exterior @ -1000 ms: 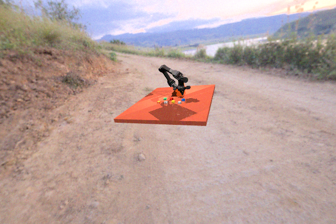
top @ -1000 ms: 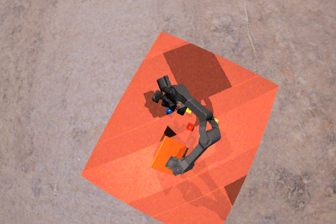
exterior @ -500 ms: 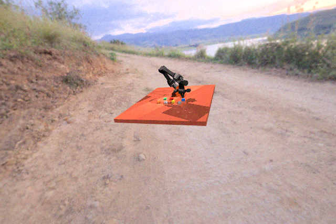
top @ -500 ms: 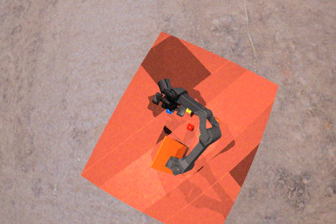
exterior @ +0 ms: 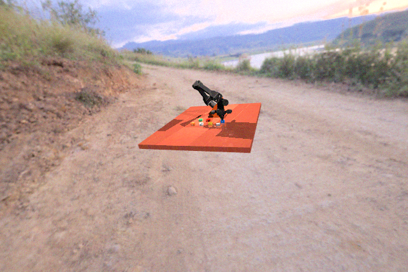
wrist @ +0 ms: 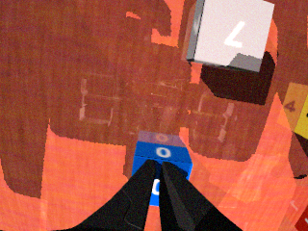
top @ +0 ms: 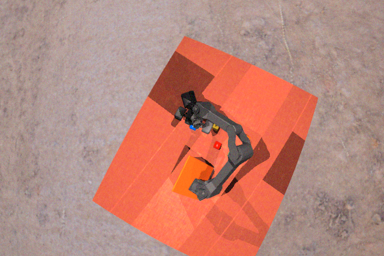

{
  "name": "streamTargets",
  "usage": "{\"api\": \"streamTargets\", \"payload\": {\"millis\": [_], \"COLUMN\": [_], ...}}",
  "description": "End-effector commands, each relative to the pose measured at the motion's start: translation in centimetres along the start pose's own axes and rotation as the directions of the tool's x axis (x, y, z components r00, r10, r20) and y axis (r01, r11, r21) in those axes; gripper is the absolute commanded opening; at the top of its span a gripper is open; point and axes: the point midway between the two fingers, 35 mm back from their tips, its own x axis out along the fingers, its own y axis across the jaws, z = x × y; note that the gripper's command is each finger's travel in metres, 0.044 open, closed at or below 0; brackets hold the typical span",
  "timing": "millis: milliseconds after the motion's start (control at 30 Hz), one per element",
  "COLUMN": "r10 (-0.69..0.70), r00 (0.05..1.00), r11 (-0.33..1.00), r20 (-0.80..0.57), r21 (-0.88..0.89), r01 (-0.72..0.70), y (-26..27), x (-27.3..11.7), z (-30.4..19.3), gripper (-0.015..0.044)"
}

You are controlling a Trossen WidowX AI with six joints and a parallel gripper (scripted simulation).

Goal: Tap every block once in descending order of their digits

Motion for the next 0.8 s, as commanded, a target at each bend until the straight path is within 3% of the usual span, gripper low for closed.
{"api": "streamTargets", "payload": {"millis": [0,100,233,500,700,767], "r10": [0.000,-0.004,-0.004,0.003,0.002,0.002], "r00": [1.000,1.000,1.000,1.000,1.000,1.000], "r11": [1.000,1.000,1.000,1.000,1.000,1.000], "r20": [0.000,-0.003,-0.003,-0.005,-0.005,-0.005], "r21": [-0.001,-0.007,-0.007,-0.008,-0.008,-0.008], "r01": [0.000,0.004,0.004,-0.003,-0.002,-0.002], "y": [0.0,0.1,0.1,5.2,5.3,5.3], "x": [-0.3,-2.7,-2.7,-10.7,-10.9,-10.9], "z": [0.0,-0.1,-0.1,-3.7,-3.8,-3.8], "gripper": [0.0020,0.0020,0.0020,0.0230,0.0387,0.0400]}}
